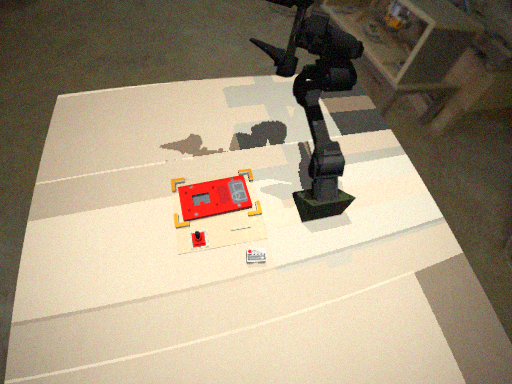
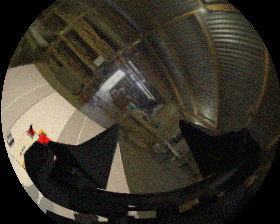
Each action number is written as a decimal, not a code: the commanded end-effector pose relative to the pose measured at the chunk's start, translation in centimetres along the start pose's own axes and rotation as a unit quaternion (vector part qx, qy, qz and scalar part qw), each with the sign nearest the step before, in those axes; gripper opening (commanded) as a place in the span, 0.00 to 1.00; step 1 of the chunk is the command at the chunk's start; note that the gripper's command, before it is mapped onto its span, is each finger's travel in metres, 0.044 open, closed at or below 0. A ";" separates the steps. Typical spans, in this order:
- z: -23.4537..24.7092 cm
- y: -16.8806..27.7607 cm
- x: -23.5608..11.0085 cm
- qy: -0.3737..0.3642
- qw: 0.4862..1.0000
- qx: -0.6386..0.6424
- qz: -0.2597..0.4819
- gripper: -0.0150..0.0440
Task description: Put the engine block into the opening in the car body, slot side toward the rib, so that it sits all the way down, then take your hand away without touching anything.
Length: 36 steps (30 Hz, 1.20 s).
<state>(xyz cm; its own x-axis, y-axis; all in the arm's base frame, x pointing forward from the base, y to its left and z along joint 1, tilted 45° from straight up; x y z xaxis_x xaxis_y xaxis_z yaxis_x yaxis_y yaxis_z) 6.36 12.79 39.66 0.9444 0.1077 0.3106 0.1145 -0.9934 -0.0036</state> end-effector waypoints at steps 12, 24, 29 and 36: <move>1.0 -3.9 0.9 0.010 1.000 0.012 -0.027 1.00; 3.3 -8.7 2.0 -0.011 0.996 0.047 -0.072 1.00; 4.7 -10.5 2.5 -0.030 0.994 0.063 -0.088 1.00; 7.0 -12.7 3.2 -0.066 0.989 0.086 -0.105 1.00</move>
<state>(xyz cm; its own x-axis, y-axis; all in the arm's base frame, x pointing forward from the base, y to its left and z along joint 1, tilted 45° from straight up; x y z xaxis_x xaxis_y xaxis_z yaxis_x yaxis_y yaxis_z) 9.69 25.12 34.55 0.9260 0.3097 0.2158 0.3356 -0.9372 -0.0954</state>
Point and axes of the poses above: the point midway between the two fingers, 35 mm back from their tips, its own x axis out along the fingers, its own z axis across the jaws, y = z × x, the point moved 8 cm from there along -x, back along the fingers, and after that the axes turned 7 degrees about x, right-handed, at the moved point
